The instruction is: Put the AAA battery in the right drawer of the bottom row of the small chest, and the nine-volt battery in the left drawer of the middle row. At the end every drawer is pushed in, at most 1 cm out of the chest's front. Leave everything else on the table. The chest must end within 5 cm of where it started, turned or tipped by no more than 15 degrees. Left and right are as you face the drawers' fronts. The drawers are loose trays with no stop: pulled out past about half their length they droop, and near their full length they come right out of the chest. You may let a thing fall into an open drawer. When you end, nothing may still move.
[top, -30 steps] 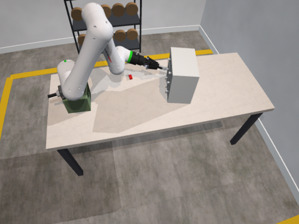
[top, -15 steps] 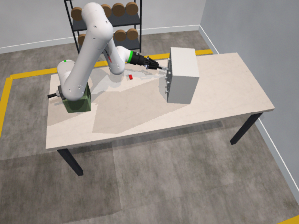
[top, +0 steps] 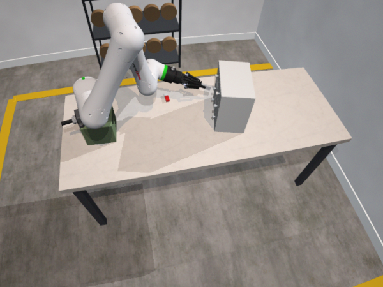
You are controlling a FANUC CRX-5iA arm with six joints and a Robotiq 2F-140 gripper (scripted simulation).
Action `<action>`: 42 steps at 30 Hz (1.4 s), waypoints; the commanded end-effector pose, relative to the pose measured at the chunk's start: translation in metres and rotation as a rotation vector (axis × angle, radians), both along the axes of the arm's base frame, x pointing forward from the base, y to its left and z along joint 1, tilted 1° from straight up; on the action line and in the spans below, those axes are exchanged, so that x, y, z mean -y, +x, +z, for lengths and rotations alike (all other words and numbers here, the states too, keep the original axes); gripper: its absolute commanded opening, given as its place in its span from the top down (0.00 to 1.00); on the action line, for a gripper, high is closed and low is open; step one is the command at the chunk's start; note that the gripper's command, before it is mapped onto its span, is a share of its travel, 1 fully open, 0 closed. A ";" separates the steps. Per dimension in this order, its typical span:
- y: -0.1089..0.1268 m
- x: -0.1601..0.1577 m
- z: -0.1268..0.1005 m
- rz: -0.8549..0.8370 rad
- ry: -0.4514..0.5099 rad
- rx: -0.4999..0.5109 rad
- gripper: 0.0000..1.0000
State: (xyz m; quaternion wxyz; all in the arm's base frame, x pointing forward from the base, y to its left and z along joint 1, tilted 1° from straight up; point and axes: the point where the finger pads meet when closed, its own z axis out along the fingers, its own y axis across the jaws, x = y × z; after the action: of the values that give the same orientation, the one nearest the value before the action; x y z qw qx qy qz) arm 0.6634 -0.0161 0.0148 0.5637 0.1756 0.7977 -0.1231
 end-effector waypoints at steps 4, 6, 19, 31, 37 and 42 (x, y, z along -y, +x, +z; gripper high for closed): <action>-0.019 -0.009 0.000 0.000 0.000 0.000 1.00; -0.027 -0.012 0.000 0.000 0.000 0.000 1.00; -0.043 -0.020 0.004 0.000 0.000 0.000 1.00; -0.079 -0.036 0.019 0.000 0.000 0.000 1.00; -0.079 -0.036 0.020 0.000 0.000 0.000 1.00; -0.079 -0.036 0.020 -0.001 0.004 -0.008 1.00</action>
State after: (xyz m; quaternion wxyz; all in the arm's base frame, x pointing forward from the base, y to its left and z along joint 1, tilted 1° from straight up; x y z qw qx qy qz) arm 0.5843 0.0203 0.0346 0.5617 0.1761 0.7990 -0.1229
